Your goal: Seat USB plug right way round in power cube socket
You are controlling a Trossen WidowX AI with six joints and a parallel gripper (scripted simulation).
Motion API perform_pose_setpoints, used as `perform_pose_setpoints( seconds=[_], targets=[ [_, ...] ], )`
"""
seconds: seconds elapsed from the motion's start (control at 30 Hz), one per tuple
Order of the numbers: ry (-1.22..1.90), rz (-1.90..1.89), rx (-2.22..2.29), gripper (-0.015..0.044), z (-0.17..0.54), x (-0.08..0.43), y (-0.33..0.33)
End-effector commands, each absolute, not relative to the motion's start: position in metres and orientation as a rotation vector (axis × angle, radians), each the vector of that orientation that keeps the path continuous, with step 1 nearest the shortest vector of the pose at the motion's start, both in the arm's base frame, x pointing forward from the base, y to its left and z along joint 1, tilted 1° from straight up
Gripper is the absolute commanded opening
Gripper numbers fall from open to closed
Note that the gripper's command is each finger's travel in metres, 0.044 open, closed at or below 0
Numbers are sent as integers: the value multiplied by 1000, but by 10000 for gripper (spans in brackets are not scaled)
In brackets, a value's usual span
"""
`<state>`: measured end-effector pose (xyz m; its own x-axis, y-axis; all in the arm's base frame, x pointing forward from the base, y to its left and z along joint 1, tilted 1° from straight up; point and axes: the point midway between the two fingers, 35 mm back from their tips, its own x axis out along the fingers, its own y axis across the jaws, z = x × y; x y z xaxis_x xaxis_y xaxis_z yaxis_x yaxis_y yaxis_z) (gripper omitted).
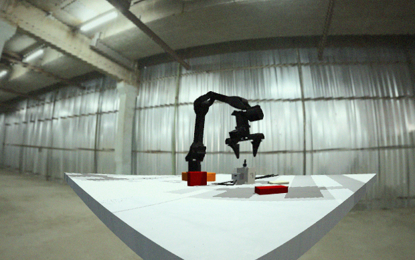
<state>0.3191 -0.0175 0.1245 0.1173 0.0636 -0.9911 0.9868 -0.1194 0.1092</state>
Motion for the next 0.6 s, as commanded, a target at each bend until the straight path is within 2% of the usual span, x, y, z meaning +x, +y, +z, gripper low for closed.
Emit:
perform_pose_setpoints(
  seconds=[0.0,0.57],
  targets=[
    [1135,-1228,1266,440,139,305,8],
    [1135,-1229,1266,440,130,305,8]
  ],
)
